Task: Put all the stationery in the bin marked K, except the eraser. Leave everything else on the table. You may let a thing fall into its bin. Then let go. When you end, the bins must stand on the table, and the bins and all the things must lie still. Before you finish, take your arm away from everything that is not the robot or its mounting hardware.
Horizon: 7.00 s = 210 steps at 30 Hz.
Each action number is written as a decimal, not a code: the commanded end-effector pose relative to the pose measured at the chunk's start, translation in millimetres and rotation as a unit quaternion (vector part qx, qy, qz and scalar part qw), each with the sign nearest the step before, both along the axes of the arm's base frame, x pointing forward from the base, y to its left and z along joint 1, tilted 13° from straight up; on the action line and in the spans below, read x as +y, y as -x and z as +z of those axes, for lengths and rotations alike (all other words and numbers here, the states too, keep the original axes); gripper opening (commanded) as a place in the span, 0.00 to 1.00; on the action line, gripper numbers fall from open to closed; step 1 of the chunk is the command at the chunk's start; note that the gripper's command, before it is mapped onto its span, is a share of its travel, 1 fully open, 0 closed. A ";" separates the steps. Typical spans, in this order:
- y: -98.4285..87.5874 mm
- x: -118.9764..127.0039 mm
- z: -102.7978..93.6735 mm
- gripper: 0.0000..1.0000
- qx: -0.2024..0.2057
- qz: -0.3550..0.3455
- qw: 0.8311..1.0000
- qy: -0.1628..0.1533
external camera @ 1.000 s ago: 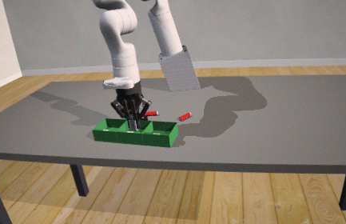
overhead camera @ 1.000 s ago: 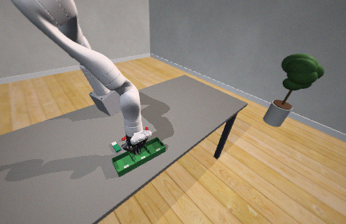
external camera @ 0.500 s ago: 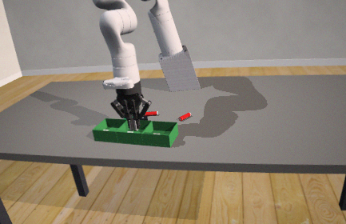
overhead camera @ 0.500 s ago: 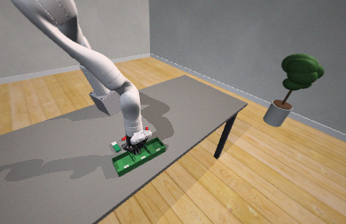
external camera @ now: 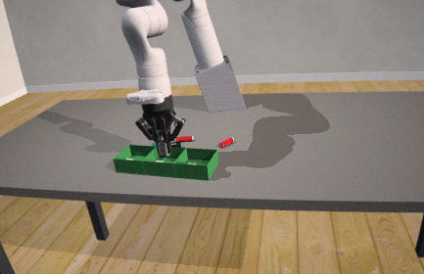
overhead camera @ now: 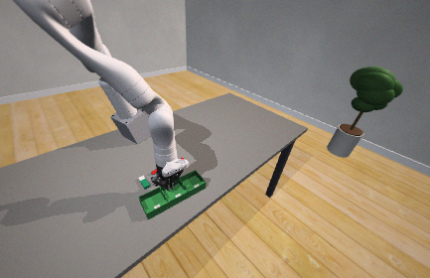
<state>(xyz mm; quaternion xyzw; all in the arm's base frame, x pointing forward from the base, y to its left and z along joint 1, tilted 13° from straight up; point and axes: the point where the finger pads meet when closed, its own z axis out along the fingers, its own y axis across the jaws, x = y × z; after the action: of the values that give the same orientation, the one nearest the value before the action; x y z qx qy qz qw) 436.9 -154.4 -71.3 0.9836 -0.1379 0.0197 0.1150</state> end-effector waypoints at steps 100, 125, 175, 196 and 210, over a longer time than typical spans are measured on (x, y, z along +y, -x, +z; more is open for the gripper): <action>-27.8 74.3 -27.8 0.09 -0.003 0.000 1.000 0.001; -27.7 75.0 -25.3 0.09 -0.003 0.000 1.000 0.001; -25.8 109.9 120.3 0.09 -0.003 0.000 1.000 0.001; -6.3 110.7 114.7 0.30 0.009 0.053 0.999 0.001; 39.6 95.0 27.1 0.30 0.009 0.053 0.999 0.001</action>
<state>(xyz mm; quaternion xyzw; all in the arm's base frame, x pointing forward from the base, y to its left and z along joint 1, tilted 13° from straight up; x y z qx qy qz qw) 414.6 -61.9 -22.0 0.9886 -0.0920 0.0312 0.1152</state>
